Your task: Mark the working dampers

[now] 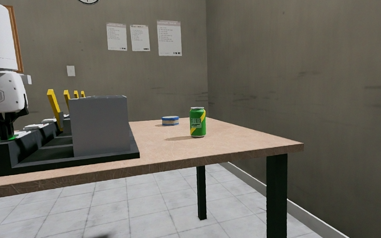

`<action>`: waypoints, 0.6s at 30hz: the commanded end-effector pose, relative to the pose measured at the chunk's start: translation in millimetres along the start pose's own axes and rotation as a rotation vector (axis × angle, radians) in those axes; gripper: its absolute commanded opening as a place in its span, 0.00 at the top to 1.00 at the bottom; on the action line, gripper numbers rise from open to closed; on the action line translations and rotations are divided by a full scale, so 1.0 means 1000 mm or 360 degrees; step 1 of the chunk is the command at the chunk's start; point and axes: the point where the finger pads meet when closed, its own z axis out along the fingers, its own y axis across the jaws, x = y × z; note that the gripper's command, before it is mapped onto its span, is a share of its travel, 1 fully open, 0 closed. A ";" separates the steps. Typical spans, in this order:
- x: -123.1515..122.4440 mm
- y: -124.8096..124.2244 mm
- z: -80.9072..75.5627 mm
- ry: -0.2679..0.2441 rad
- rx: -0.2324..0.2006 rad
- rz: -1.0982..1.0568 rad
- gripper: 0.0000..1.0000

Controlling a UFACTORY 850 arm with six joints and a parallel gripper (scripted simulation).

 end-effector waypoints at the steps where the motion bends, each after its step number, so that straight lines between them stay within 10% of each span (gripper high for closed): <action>1: 0.002 0.000 0.000 0.0000 -0.0001 0.0001 1.00; 18: 0.010 0.000 0.000 0.0000 -0.0001 0.0001 1.00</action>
